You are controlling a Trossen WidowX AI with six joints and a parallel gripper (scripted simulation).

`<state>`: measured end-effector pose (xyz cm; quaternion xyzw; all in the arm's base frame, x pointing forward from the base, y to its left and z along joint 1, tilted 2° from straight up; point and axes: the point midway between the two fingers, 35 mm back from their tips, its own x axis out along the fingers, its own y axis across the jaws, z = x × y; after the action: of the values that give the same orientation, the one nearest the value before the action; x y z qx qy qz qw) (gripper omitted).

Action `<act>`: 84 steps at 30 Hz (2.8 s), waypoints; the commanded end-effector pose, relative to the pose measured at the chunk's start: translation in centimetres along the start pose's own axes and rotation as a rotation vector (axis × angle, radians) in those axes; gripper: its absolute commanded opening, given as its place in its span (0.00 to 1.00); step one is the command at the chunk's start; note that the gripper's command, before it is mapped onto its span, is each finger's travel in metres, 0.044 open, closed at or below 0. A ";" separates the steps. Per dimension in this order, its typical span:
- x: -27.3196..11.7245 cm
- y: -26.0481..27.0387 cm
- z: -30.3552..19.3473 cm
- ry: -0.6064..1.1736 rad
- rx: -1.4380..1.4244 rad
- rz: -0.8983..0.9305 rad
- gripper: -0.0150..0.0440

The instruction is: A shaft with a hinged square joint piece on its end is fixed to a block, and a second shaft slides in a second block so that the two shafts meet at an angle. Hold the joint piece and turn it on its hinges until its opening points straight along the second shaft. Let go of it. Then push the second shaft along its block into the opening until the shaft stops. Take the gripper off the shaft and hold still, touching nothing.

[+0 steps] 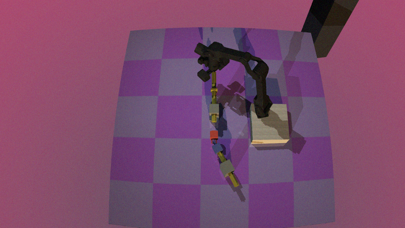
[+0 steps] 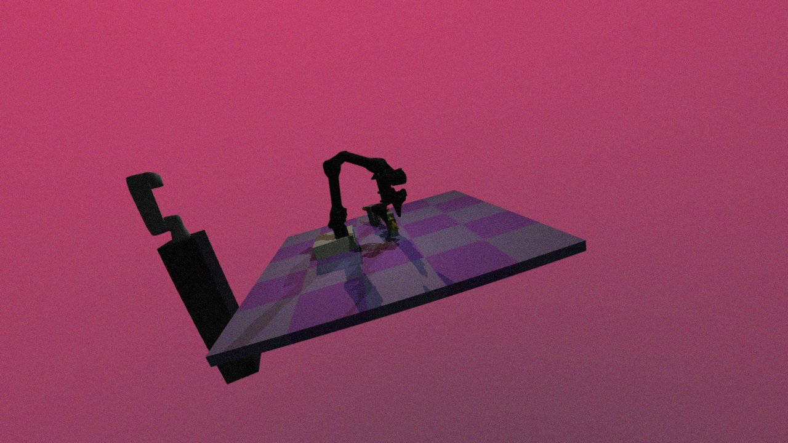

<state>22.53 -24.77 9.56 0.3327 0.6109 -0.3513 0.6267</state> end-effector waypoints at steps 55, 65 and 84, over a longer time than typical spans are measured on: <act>6.6 -0.1 -0.4 0.000 0.760 0.019 0.64; 6.6 -0.1 -0.4 0.000 0.760 0.019 0.43; 6.6 -0.1 -0.4 -0.001 0.756 0.018 0.37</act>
<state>22.30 -24.75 2.98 0.5458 0.4346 -0.5466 0.4630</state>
